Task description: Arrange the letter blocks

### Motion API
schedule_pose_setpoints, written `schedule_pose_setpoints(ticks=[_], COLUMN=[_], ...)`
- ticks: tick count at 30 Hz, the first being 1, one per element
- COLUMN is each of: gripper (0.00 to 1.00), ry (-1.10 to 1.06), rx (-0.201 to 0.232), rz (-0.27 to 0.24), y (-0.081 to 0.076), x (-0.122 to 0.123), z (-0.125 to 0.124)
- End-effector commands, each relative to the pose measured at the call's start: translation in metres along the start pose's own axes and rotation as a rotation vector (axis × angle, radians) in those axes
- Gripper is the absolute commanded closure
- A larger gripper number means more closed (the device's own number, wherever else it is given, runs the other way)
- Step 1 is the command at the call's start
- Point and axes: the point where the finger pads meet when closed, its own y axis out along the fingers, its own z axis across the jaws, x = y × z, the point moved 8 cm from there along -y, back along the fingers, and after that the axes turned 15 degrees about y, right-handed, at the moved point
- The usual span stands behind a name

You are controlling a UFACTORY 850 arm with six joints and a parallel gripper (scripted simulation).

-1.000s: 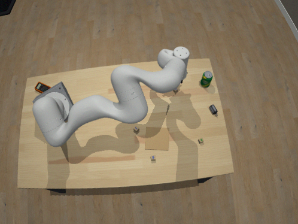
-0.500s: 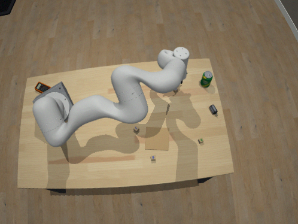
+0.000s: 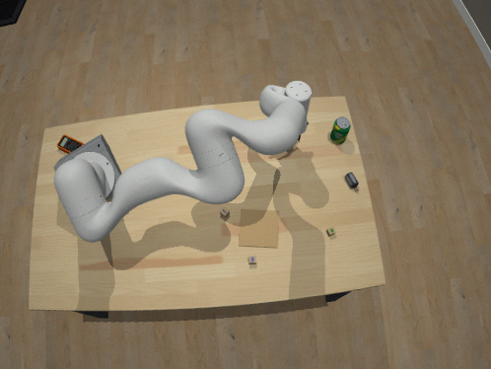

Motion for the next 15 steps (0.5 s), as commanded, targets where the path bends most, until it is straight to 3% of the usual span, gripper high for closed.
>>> schedule_pose_setpoints(ticks=[1, 15], gripper=[0.36, 0.36], ry=[0.001, 0.001], rx=[0.002, 0.002], rz=[0.000, 0.000], y=[0.001, 0.021], x=[0.000, 0.000], z=[0.001, 0.002])
